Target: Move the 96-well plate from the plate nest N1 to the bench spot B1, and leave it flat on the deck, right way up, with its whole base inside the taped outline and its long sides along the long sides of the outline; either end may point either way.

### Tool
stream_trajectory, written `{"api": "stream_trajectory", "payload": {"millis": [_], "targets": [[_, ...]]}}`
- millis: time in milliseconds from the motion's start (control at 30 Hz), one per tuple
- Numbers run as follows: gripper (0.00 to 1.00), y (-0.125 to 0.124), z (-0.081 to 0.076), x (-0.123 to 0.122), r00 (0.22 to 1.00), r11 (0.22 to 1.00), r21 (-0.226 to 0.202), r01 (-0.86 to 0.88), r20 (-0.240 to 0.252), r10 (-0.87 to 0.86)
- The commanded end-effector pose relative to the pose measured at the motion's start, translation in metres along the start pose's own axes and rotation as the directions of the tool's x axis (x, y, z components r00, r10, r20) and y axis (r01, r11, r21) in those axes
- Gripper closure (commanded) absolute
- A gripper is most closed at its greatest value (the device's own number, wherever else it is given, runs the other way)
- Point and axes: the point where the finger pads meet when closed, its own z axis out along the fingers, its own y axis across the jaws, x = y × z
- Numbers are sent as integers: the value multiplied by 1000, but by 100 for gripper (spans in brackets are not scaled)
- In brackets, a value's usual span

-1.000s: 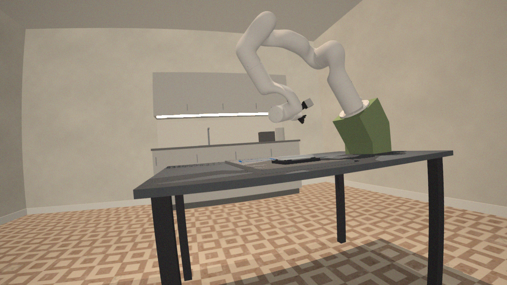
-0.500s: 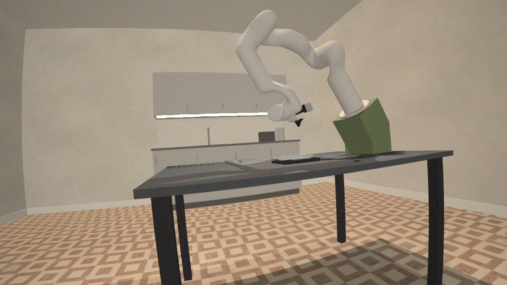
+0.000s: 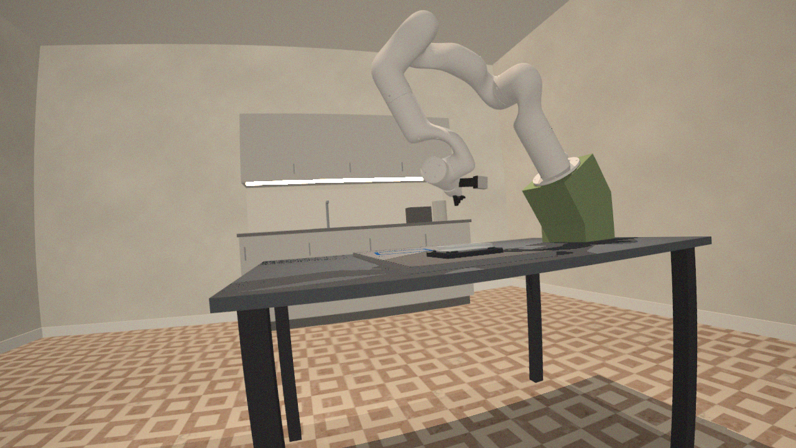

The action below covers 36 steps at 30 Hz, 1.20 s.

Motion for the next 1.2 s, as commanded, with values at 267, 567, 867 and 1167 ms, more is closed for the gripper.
{"api": "stream_trajectory", "payload": {"millis": [267,567,867,1167], "targets": [[0,27,-18,-18,958,951,-162,-263,69,277],[0,49,-39,-31,880,845,-305,-439,43,473],[0,66,-57,-38,805,734,-400,-549,-17,593],[0,84,-81,-44,700,567,-492,-661,-129,703]]}}
